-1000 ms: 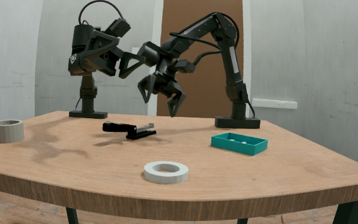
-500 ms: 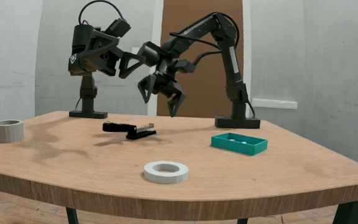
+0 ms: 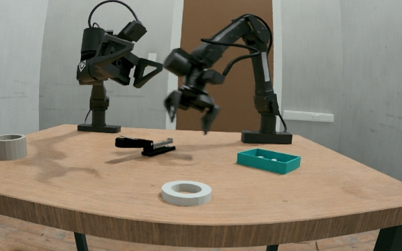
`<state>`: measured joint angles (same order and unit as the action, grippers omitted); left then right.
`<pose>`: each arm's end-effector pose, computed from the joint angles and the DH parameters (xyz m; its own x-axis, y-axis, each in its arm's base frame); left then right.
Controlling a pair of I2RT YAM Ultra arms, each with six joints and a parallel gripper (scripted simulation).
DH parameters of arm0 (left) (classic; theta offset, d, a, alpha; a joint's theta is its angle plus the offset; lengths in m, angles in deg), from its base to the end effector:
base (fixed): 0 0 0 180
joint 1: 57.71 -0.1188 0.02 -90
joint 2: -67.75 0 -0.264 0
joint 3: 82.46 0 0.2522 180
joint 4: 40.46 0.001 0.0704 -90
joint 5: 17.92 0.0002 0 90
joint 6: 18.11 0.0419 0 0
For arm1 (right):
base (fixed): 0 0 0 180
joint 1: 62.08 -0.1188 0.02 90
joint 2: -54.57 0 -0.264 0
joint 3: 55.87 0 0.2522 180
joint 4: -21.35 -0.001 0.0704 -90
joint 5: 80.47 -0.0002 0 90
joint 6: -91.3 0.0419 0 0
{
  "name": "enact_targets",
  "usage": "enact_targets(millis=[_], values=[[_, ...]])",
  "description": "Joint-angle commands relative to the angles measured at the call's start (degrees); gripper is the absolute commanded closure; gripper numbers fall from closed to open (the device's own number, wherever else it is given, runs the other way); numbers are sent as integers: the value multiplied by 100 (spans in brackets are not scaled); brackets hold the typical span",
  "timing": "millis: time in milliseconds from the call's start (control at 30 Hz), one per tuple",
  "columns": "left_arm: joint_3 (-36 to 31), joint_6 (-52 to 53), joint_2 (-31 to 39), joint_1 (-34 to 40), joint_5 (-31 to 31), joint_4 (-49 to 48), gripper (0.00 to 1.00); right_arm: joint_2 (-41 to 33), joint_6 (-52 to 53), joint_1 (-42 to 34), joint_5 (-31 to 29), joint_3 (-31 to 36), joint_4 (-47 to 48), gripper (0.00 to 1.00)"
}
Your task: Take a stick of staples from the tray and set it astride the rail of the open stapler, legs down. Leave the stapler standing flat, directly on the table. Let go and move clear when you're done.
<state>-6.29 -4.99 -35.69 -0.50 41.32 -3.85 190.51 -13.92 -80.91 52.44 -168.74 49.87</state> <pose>0.2096 -0.2839 0.1644 -0.6952 -0.4662 -0.5472 -0.3373 0.8837 -0.3245 0.5038 0.2030 0.2130 0.3172 -0.0950 -0.9436 -0.8235 0.4659 -0.3237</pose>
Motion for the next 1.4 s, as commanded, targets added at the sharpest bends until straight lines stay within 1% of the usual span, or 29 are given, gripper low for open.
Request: enact_targets(millis=[0, 33, 100, 133, 267, 400, 600, 667, 700, 833, 967, 1100, 1167, 1267, 1367], values=[[-548, 1496, 707, -410, 281, -230, 0, -135, 83, -65, -124, 89, -94, 0], [-728, 1804, 872, -534, 379, -281, 0, -172, 109, -91, -175, 125, -117, 0], [-728, 1804, 872, -534, 379, -281, 0, -172, 109, -91, -175, 125, -117, 0], [-992, 2291, 1145, -716, 598, -438, 0, -222, 149, -125, -254, 172, -151, 0], [-1485, 3459, 1656, -1225, 1025, -512, 0, -631, 371, -406, -651, 569, -323, 0], [-1880, 4608, 2127, -1811, 1492, -451, 0, -1355, 690, -906, -1194, 1260, -574, 0], [-2244, 6311, 2670, -2780, 2203, -258, 0, -2749, 1155, -1855, -2124, 2603, -986, 0], [-2244, 6311, 2670, -2780, 2203, -258, 0, -2749, 1155, -1855, -2124, 2603, -986, 0], [-2216, 6702, 2762, -3027, 2429, -213, 0, -3106, 1238, -2083, -2426, 2930, -1098, 0], [-2272, 7475, 2886, -3583, 2761, -71, 0, -3921, 1473, -2654, -2924, 3696, -1325, 0], [-2206, 8021, 2953, -4054, 3003, 38, 0, -4702, 1696, -3196, -3387, 4423, -1543, 0], [-2137, 8110, 2955, -4267, 3103, 81, 0, -5254, 1841, -3584, -3715, 4912, -1704, 0], [-2129, 8119, 2950, -4290, 3070, 89, 0, -5435, 1880, -3713, -3812, 5063, -1761, 0], [-2125, 8127, 2949, -4294, 3080, 63, 0, -5517, 1899, -3770, -3865, 5114, -1806, 0], [-2124, 8130, 2949, -4296, 3084, 41, 0, -5599, 1856, -3832, -3807, 5179, -1747, 0]])
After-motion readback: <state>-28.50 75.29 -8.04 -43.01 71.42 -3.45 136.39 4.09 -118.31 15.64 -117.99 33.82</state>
